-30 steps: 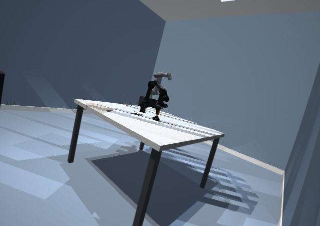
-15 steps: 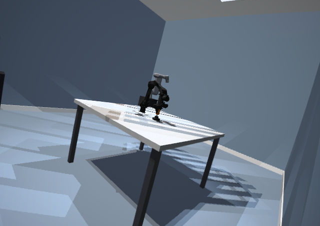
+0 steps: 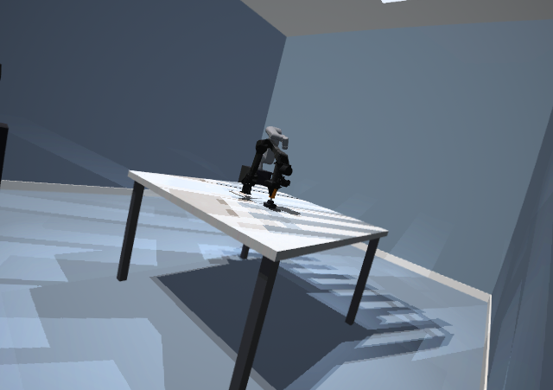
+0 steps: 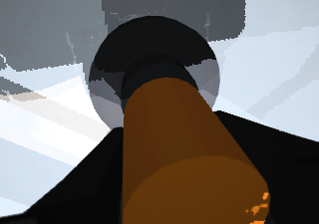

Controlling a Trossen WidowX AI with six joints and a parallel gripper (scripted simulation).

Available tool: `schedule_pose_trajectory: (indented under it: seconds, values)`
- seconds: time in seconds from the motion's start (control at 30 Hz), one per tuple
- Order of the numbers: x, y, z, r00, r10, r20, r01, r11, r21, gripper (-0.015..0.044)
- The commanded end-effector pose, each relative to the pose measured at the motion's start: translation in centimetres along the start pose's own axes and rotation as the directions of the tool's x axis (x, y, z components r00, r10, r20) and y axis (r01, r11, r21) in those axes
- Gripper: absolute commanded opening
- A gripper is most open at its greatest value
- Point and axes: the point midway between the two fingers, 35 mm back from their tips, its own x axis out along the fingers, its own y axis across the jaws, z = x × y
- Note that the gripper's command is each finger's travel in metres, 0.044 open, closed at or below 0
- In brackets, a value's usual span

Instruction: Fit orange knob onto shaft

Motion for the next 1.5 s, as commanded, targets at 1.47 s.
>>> schedule_pose_trajectory:
  seconds: [1.47]
  values:
    - [-0.47, -0.02, 0.07, 1.000, -0.002, 0.004, 0.001, 0.977, 0.212, 0.0000]
